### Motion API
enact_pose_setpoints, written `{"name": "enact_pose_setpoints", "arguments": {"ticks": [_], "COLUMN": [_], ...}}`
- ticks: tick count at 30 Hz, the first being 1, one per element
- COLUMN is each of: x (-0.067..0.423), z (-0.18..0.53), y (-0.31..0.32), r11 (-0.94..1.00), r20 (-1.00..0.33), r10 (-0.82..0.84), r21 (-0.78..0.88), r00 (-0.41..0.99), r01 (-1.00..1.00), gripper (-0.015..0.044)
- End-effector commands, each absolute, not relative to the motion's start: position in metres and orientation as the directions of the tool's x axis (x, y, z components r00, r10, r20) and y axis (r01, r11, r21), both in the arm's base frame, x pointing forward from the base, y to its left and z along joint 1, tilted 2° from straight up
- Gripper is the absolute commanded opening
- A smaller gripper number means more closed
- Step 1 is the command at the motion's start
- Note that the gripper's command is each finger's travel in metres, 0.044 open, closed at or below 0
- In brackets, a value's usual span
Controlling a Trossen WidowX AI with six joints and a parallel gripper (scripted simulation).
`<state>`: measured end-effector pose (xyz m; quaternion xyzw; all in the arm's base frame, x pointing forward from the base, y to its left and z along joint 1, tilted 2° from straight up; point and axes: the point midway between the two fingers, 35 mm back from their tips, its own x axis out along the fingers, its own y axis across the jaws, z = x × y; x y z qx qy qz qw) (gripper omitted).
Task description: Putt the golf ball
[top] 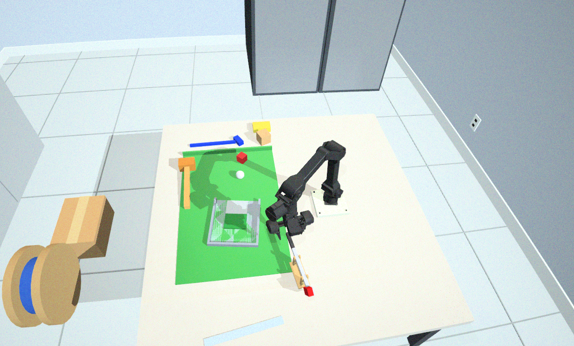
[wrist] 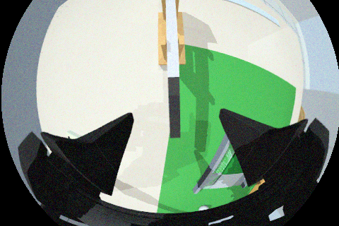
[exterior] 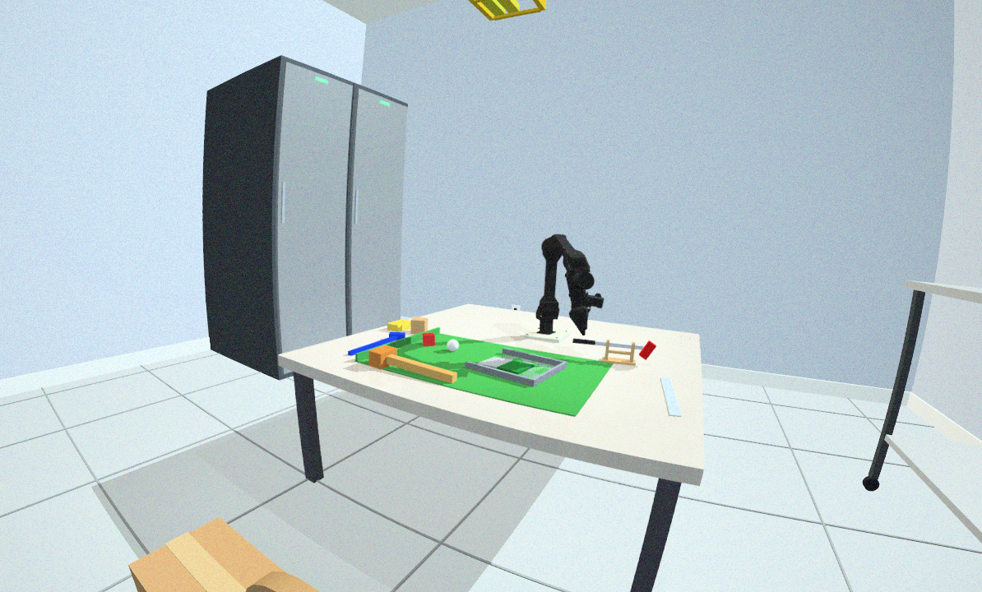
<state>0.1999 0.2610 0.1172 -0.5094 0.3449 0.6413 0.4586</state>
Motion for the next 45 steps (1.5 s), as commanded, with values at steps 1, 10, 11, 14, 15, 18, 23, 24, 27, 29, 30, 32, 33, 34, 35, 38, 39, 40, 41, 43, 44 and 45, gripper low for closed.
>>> {"name": "enact_pose_setpoints", "arguments": {"ticks": [1, 10, 11, 14, 15, 18, 23, 24, 27, 29, 30, 32, 33, 34, 35, 38, 39, 40, 41, 43, 44, 45], "x": [0.200, 0.200, 0.200, 0.200, 0.200, 0.200, 0.201, 0.201, 0.201, 0.201, 0.201, 0.201, 0.201, 0.201, 0.201, 0.201, 0.201, 0.201, 0.201, 0.201, 0.201, 0.201], "z": [0.106, 0.085, 0.081, 0.073, 0.073, 0.072, 0.066, 0.065, 0.060, 0.057, 0.055, 0.052, 0.051, 0.050, 0.050, 0.053, 0.053, 0.053, 0.053, 0.053, 0.053, 0.053], "y": [0.261, 0.259, 0.259, 0.259, 0.259, 0.259, 0.259, 0.259, 0.259, 0.258, 0.258, 0.258, 0.258, 0.258, 0.258, 0.259, 0.259, 0.259, 0.259, 0.259, 0.259, 0.259], "r11": [-0.334, -0.334, -0.334, -0.334, -0.334, -0.334, -0.334, -0.334, -0.334, -0.334, -0.334, -0.334, -0.334, -0.334, -0.334, -0.335, -0.335, -0.335, -0.335, -0.335, -0.335, -0.335], "r20": [-0.971, -0.972, -0.972, -0.972, -0.972, -0.972, -0.972, -0.972, -0.972, -0.972, -0.972, -0.972, -0.972, -0.972, -0.972, -0.970, -0.970, -0.970, -0.970, -0.970, -0.970, -0.970], "r10": [0.230, 0.229, 0.229, 0.229, 0.229, 0.229, 0.229, 0.229, 0.229, 0.229, 0.229, 0.229, 0.229, 0.229, 0.229, 0.233, 0.233, 0.233, 0.233, 0.233, 0.233, 0.233], "r21": [-0.022, -0.022, -0.022, -0.022, -0.022, -0.022, -0.022, -0.022, -0.022, -0.022, -0.022, -0.022, -0.022, -0.022, -0.022, -0.021, -0.021, -0.021, -0.021, -0.021, -0.021, -0.021], "r00": [-0.059, -0.059, -0.059, -0.059, -0.059, -0.059, -0.059, -0.059, -0.059, -0.059, -0.059, -0.059, -0.059, -0.059, -0.059, -0.061, -0.061, -0.061, -0.061, -0.061, -0.061, -0.061], "r01": [-0.942, -0.942, -0.942, -0.942, -0.942, -0.942, -0.942, -0.942, -0.942, -0.942, -0.942, -0.942, -0.942, -0.942, -0.942, -0.942, -0.942, -0.942, -0.942, -0.942, -0.942, -0.942], "gripper": [0.0440, 0.0440, 0.0440, 0.0440, 0.0440, 0.0440, 0.0440, 0.0440, 0.0440, 0.0440, 0.0440, 0.0440, 0.0440, 0.0440, 0.0440, 0.0361, 0.0335, 0.0309, 0.0282, 0.0230, 0.0204, 0.0177]}}
